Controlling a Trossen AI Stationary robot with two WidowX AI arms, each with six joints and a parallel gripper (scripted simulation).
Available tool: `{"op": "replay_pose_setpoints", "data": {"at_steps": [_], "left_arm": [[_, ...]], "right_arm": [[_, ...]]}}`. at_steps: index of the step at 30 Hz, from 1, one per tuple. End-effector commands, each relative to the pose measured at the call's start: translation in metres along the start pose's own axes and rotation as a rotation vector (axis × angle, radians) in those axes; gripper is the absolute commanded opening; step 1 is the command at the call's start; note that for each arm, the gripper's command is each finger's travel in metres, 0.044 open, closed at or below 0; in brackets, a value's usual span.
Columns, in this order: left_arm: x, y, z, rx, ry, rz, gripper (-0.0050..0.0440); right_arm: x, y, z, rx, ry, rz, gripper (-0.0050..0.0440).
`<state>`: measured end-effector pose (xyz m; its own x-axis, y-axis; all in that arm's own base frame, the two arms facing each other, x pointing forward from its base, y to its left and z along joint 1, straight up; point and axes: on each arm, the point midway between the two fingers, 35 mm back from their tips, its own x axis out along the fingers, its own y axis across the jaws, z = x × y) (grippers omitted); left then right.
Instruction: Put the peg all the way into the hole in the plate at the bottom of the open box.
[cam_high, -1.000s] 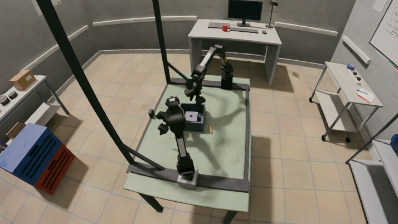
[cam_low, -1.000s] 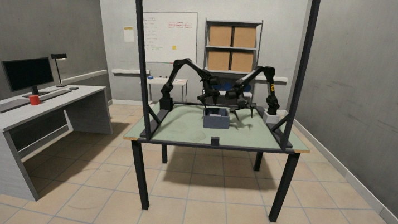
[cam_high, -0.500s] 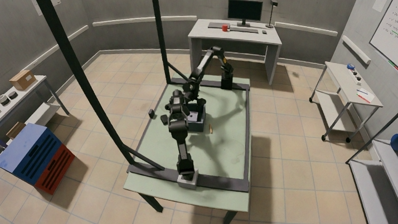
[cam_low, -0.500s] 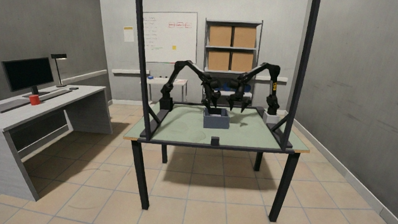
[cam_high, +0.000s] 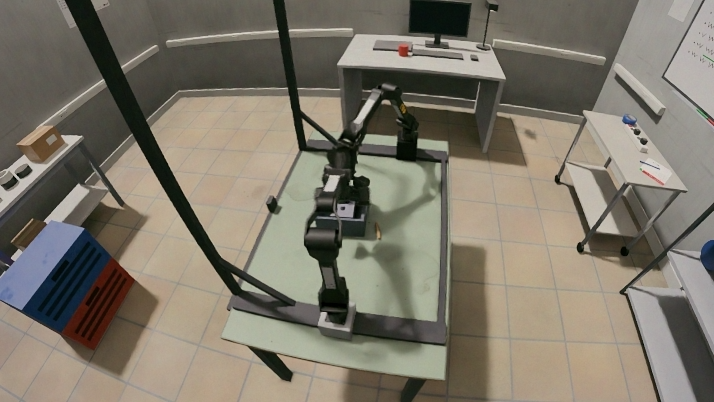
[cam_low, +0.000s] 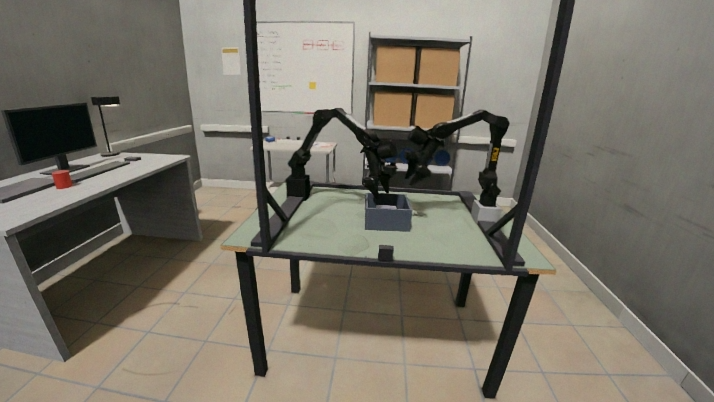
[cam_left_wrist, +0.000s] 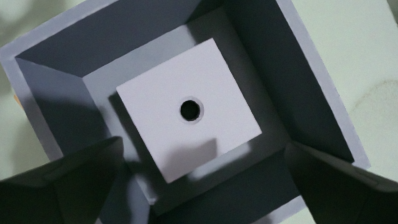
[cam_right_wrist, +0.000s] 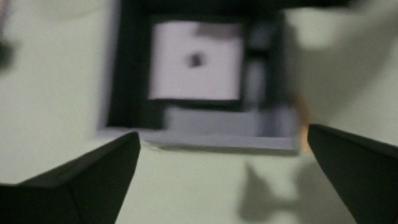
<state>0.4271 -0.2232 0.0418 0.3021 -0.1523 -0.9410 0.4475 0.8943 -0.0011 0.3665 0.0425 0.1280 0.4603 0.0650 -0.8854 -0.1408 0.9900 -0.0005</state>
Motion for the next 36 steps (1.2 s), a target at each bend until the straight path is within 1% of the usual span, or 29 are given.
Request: {"op": "replay_pose_setpoints", "data": {"at_steps": [1,3,6,8,9,12,16,27,28,30,32,33,35,36], "left_arm": [[-0.013,0.0,0.013,-0.002,-0.044,0.003,0.044],[-0.013,0.0,0.013,-0.002,-0.044,0.003,0.044],[-0.013,0.0,0.013,-0.002,-0.044,0.003,0.044],[-0.013,0.0,0.013,-0.002,-0.044,0.003,0.044],[-0.012,0.0,0.01,-0.001,-0.036,0.001,0.044],[-0.012,0.0,0.01,-0.001,-0.036,0.001,0.044],[-0.012,0.0,0.01,-0.001,-0.036,0.001,0.044],[-0.012,0.0,0.01,-0.001,-0.036,0.001,0.044],[-0.012,0.0,0.01,-0.001,-0.036,0.001,0.044],[-0.012,0.0,0.01,-0.001,-0.036,0.001,0.044],[-0.017,0.001,0.012,-0.003,-0.047,0.003,0.044],[-0.019,0.003,0.009,-0.008,-0.049,0.006,0.044],[-0.026,0.008,0.007,-0.017,-0.065,0.011,0.044],[-0.026,0.008,0.007,-0.017,-0.065,0.011,0.044]], "right_arm": [[0.004,-0.062,0.0,0.166,0.004,-0.103,0.044],[0.004,-0.062,0.0,0.166,0.004,-0.103,0.044],[0.02,-0.087,-0.018,0.272,0.067,-0.113,0.044],[0.034,-0.096,-0.035,0.304,0.129,-0.099,0.044],[0.036,-0.1,-0.032,0.302,0.125,-0.099,0.044],[0.042,-0.112,-0.025,0.29,0.115,-0.116,0.044],[0.045,-0.119,-0.02,0.277,0.107,-0.133,0.044],[0.048,-0.116,-0.025,0.278,0.12,-0.126,0.044],[0.044,-0.117,-0.022,0.278,0.108,-0.128,0.044],[0.044,-0.117,-0.022,0.278,0.108,-0.128,0.044],[0.043,-0.119,-0.023,0.277,0.108,-0.132,0.0392],[0.04,-0.122,-0.028,0.279,0.112,-0.142,0.0368],[0.034,-0.133,-0.033,0.291,0.113,-0.167,0.032],[0.034,-0.133,-0.033,0.291,0.113,-0.167,0.032]]}}
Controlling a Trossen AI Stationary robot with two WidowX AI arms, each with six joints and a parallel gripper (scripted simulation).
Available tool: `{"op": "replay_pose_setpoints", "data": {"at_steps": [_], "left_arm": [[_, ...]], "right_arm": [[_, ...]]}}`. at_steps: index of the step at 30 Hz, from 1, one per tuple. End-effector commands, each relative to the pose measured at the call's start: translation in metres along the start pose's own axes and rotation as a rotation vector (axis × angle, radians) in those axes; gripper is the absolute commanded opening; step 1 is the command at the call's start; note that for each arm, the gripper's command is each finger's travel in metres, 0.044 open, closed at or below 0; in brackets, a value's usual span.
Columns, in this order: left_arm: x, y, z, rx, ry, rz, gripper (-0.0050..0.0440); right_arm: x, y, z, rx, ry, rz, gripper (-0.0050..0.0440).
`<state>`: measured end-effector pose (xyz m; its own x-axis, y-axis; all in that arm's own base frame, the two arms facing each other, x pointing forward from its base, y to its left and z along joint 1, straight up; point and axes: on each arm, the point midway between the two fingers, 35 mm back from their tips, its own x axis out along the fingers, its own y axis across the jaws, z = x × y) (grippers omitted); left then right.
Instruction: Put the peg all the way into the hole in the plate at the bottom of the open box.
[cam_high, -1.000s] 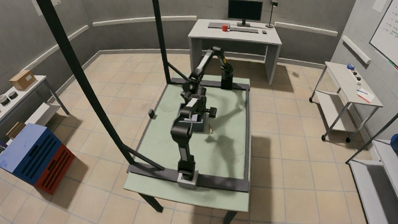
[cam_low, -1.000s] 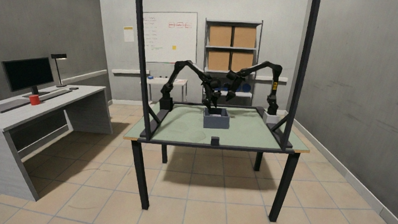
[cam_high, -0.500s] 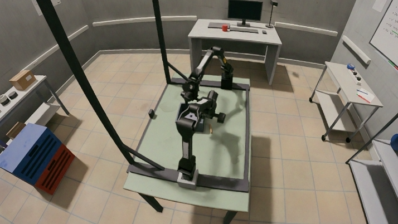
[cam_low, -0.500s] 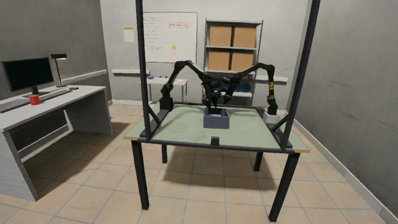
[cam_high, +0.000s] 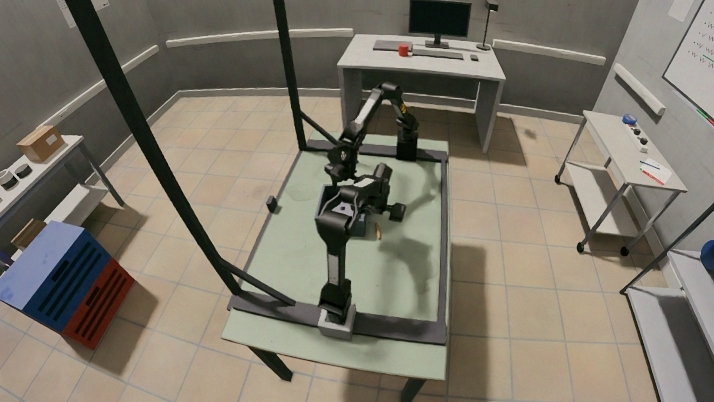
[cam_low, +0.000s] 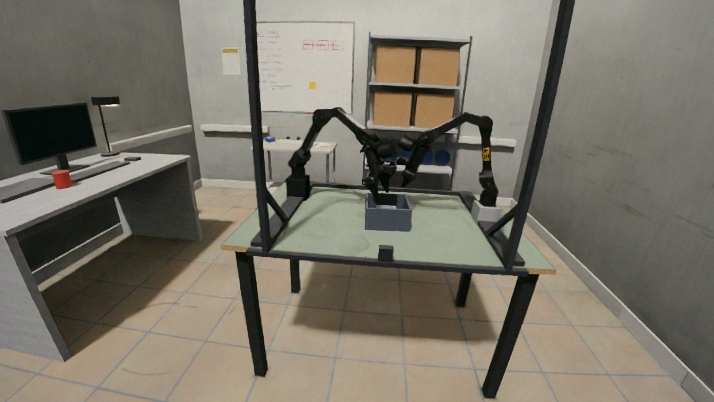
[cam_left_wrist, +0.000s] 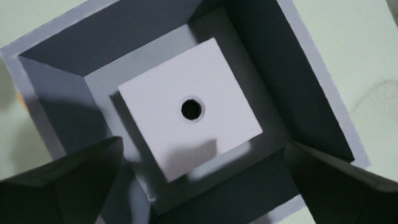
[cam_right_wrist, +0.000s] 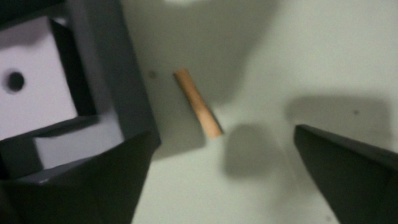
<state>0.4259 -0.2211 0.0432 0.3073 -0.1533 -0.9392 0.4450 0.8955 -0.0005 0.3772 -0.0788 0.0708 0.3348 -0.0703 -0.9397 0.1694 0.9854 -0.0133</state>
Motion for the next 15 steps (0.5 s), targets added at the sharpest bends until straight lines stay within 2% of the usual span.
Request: {"op": "replay_pose_setpoints", "data": {"at_steps": [1,7,15], "left_arm": [[-0.024,0.007,0.009,-0.015,-0.06,0.01,0.044],[-0.06,0.029,-0.003,-0.059,-0.153,0.033,0.044],[-0.112,0.06,-0.036,-0.13,-0.309,0.078,0.044]], "right_arm": [[-0.012,-0.013,0.001,0.015,-0.026,-0.025,0.032],[-0.003,-0.022,-0.005,0.254,-0.026,-0.01,0.0176],[0.014,-0.023,-0.013,0.671,-0.017,0.036,0.017]]}}
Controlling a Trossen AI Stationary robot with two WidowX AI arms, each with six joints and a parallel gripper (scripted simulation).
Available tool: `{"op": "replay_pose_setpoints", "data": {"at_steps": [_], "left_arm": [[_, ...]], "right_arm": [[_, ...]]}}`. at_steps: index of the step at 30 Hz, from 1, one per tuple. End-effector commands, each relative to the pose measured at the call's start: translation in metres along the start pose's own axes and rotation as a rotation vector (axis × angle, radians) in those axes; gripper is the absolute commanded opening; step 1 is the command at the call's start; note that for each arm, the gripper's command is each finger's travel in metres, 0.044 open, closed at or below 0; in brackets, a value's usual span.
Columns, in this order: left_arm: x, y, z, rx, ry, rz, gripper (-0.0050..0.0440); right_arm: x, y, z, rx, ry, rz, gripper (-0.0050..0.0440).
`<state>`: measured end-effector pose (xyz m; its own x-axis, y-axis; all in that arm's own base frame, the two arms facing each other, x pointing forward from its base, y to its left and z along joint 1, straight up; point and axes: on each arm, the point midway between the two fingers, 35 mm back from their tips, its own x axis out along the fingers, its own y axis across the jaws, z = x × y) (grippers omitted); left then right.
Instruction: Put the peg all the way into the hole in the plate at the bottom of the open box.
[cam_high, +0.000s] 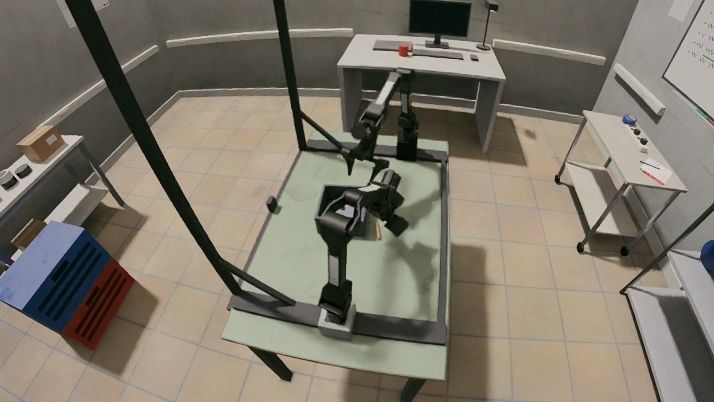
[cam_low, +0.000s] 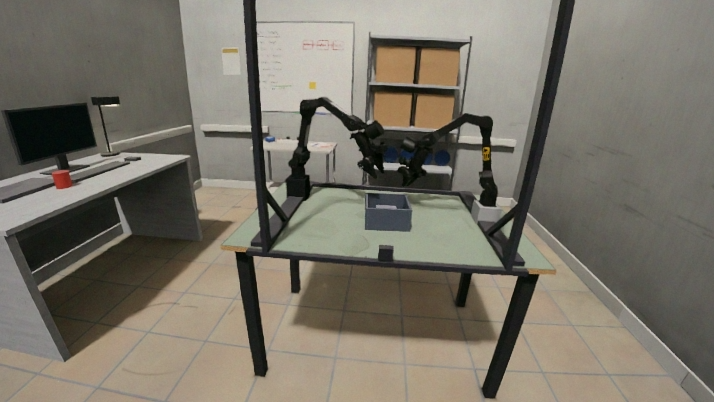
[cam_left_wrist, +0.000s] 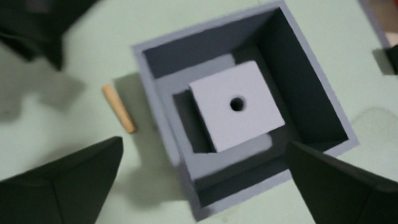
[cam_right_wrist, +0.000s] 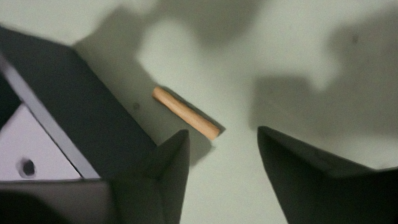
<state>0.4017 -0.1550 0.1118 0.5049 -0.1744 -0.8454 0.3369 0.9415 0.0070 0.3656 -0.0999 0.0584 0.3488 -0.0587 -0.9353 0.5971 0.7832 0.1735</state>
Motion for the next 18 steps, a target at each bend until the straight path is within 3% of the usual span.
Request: {"op": "replay_pose_setpoints", "data": {"at_steps": [1,3,9,18], "left_arm": [[-0.037,0.018,-0.007,-0.036,-0.115,0.024,0.044],[-0.037,0.018,-0.007,-0.036,-0.115,0.024,0.044],[-0.07,0.041,-0.033,-0.086,-0.233,0.068,0.044],[-0.095,0.059,-0.065,-0.133,-0.353,0.116,0.044]], "right_arm": [[0.006,-0.001,-0.002,0.206,-0.003,0.025,0.017],[0.006,-0.001,-0.002,0.206,-0.003,0.025,0.017],[0.016,-0.003,-0.007,0.533,0.016,0.06,0.017],[0.027,-0.004,-0.014,0.948,0.055,0.099,0.017]]}}
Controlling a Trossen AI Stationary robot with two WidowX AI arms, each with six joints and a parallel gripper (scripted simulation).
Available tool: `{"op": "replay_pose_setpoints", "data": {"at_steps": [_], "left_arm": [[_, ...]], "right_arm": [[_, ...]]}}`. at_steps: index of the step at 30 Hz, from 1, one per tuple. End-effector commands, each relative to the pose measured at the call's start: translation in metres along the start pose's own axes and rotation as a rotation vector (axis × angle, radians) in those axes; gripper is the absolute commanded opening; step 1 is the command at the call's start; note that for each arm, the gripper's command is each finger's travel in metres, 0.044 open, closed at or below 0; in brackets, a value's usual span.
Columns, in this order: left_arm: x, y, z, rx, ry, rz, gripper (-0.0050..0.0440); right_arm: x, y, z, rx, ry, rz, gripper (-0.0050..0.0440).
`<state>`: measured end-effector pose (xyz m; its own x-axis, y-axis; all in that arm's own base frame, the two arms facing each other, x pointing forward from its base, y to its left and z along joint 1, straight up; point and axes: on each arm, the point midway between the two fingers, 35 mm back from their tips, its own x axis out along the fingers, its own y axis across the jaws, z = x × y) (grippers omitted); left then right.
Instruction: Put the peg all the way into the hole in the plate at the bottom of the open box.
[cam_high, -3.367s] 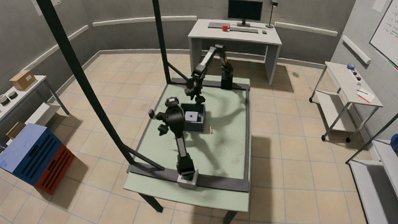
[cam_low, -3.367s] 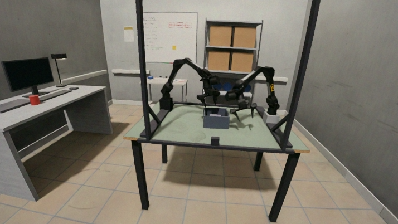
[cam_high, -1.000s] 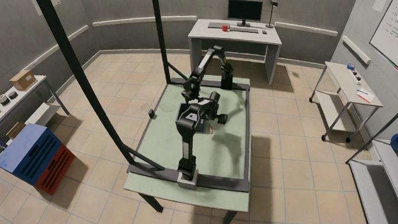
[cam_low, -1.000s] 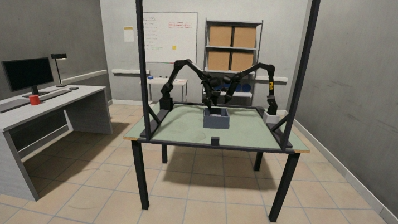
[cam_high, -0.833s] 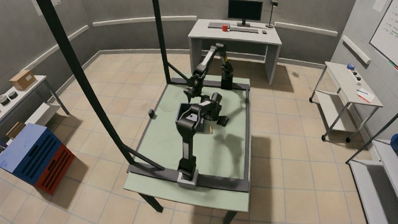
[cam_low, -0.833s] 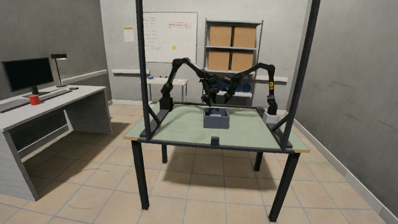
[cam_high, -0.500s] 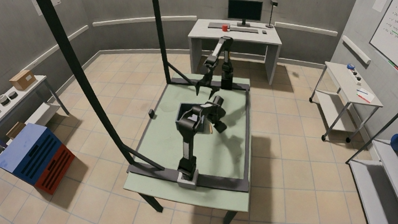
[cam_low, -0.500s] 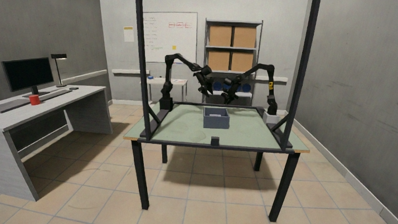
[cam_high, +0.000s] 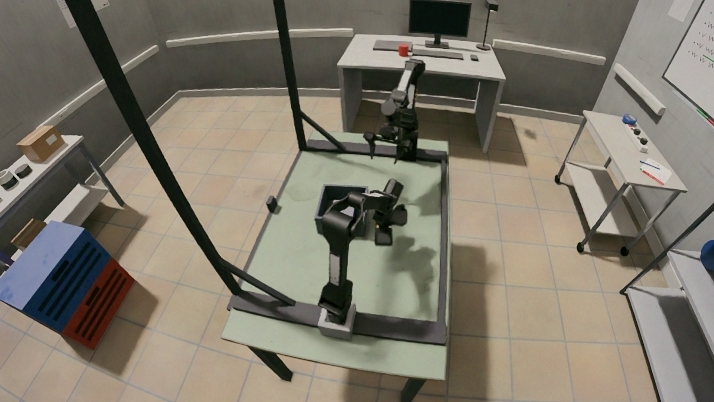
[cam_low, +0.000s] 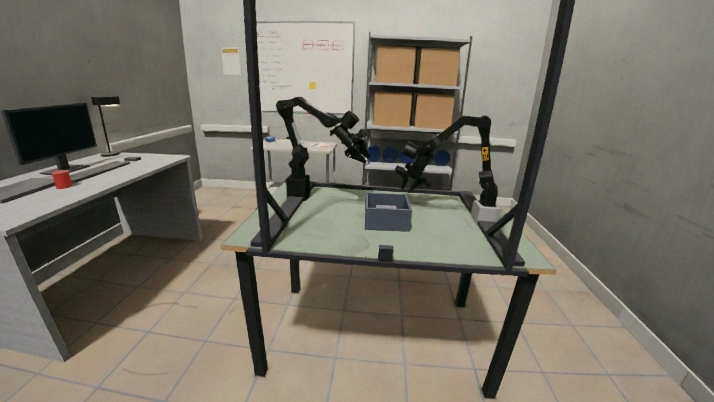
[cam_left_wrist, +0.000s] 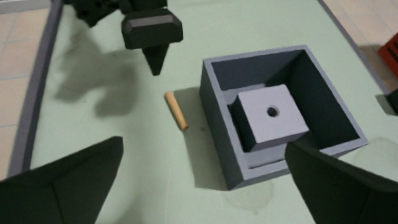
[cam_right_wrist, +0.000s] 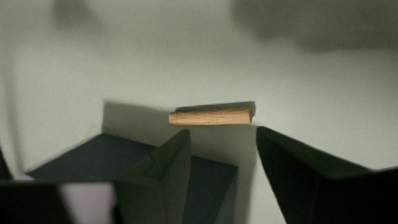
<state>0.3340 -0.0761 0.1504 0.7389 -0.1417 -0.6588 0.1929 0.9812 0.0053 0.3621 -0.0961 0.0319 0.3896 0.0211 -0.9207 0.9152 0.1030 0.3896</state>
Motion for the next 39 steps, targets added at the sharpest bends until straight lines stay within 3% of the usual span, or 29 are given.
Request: {"op": "replay_pose_setpoints", "data": {"at_steps": [1,17,29,39], "left_arm": [[-0.016,0.009,-0.004,-0.019,-0.066,0.019,0.044],[-0.038,0.028,-0.031,-0.06,-0.182,0.071,0.044],[-0.037,0.028,-0.03,-0.059,-0.178,0.07,0.044],[-0.036,0.027,-0.03,-0.057,-0.177,0.067,0.044]], "right_arm": [[0.003,-0.001,0.0,0.149,0.008,0.021,0.017],[0.021,-0.016,-0.007,0.97,0.113,0.04,0.017],[0.028,-0.023,-0.011,1.355,0.17,0.022,0.017],[0.028,-0.021,-0.01,1.409,0.178,0.028,0.017]]}}
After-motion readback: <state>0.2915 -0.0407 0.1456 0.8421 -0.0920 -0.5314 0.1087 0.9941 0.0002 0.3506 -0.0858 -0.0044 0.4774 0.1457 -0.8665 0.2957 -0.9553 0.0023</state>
